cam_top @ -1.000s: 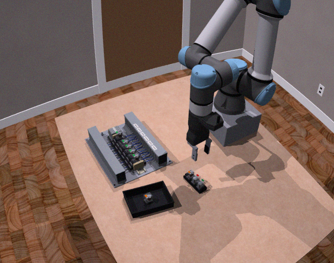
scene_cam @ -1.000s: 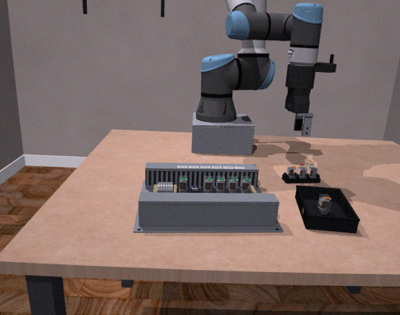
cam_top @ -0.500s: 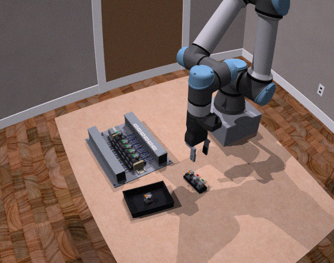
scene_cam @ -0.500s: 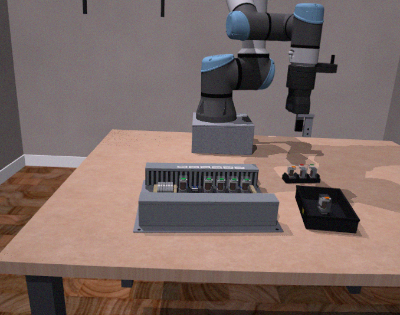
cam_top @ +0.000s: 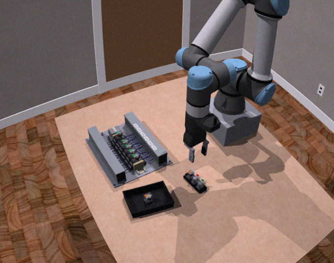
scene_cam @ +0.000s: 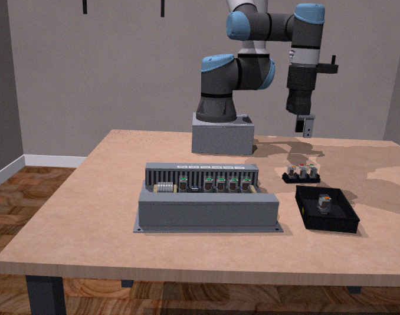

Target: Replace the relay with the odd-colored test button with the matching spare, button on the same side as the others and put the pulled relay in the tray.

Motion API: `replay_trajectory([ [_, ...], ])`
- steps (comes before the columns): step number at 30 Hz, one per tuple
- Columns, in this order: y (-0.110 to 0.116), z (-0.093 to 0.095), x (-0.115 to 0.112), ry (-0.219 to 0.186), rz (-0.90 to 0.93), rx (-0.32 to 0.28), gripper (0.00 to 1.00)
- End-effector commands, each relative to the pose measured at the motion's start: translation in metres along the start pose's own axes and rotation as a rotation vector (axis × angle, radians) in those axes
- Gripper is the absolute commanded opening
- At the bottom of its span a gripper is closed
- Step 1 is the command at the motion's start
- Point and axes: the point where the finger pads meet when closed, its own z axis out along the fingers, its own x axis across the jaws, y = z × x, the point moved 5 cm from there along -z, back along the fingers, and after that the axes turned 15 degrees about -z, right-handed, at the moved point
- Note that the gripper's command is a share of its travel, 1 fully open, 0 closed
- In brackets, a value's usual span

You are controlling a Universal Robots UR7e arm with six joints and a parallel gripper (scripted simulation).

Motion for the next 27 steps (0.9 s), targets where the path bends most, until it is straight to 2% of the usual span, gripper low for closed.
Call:
replay_trajectory([
  [1,0.0001,-0.0004,0.0005,0.001,0.000,0.000,1.00],
  [27,0.0009,0.0001,0.0030,0.001,0.000,0.000,1.00],
])
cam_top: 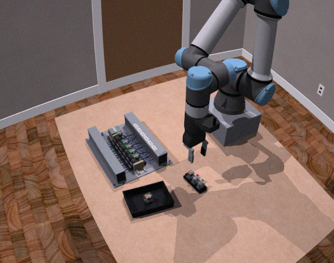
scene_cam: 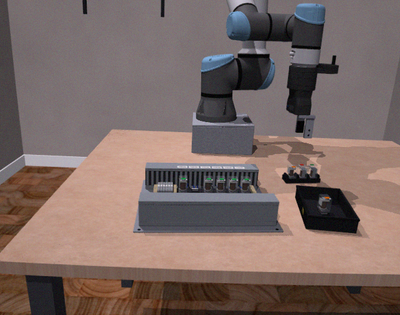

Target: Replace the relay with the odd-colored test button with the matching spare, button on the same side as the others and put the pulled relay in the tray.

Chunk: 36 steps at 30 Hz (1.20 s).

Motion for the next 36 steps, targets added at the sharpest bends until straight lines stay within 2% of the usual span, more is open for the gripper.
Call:
replay_trajectory([
  [1,0.000,0.000,0.000,0.001,0.000,0.000,1.00],
  [25,0.000,0.000,0.000,0.001,0.000,0.000,1.00],
  [30,-0.051,0.025,0.018,0.001,0.000,0.000,1.00],
  [36,-0.051,0.025,0.018,0.001,0.000,0.000,1.00],
])
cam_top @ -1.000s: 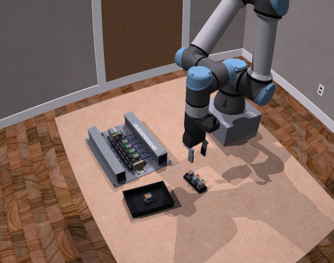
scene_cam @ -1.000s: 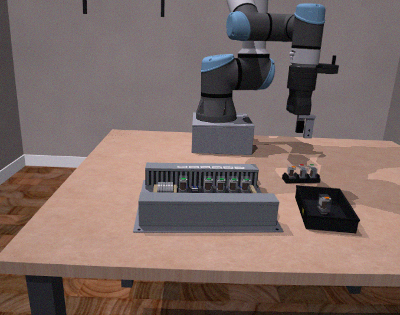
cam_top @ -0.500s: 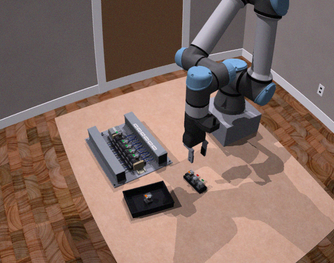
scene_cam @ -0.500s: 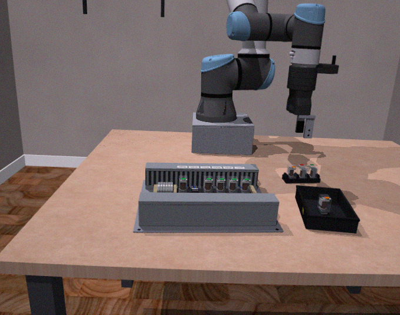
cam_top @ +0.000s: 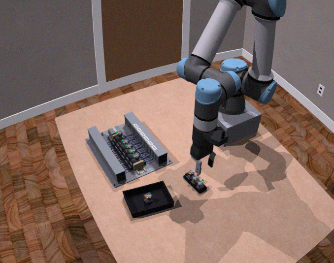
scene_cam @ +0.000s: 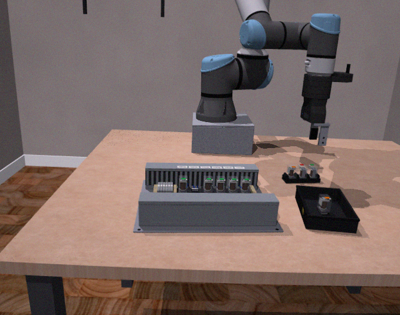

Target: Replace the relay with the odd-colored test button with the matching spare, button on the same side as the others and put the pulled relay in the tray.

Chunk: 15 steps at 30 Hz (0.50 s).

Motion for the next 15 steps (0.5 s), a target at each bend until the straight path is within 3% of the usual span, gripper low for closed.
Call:
replay_trajectory([
  [1,-0.0077,0.0043,0.0052,0.002,0.002,-0.003,1.00],
  [15,-0.0104,0.0057,0.0064,0.003,0.002,-0.003,1.00],
])
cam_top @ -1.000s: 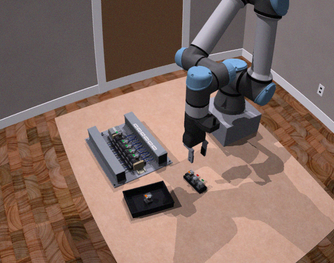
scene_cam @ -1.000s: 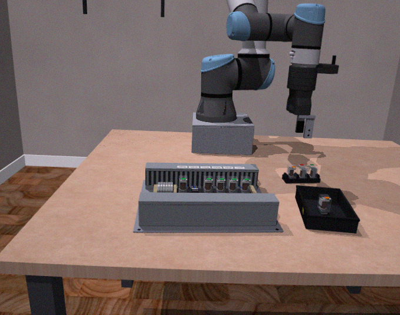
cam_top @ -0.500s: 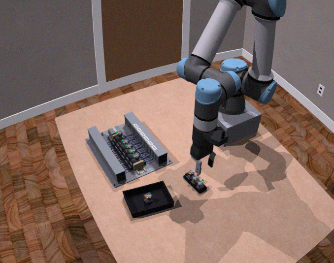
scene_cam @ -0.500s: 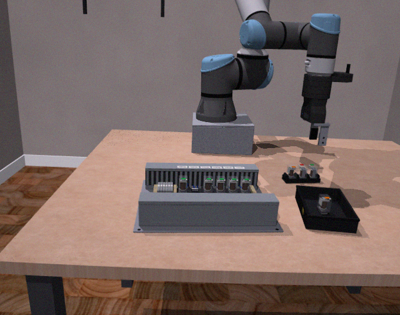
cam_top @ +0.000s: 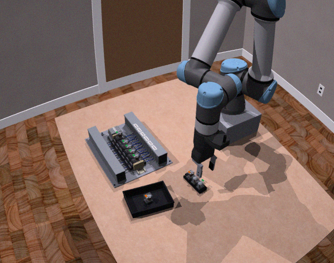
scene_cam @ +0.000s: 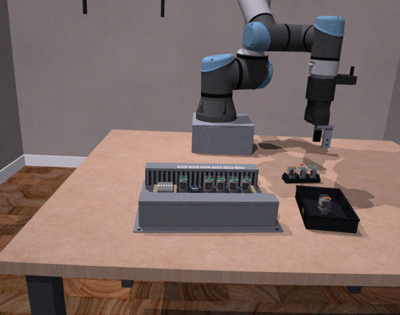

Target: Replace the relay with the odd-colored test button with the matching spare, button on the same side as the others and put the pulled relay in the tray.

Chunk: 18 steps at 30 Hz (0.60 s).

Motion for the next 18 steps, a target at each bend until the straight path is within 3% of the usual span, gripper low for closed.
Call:
replay_trajectory([
  [1,-0.0009,0.0001,0.0009,0.002,0.000,0.000,1.00],
  [18,0.0054,-0.0031,-0.0014,0.002,0.000,0.000,1.00],
])
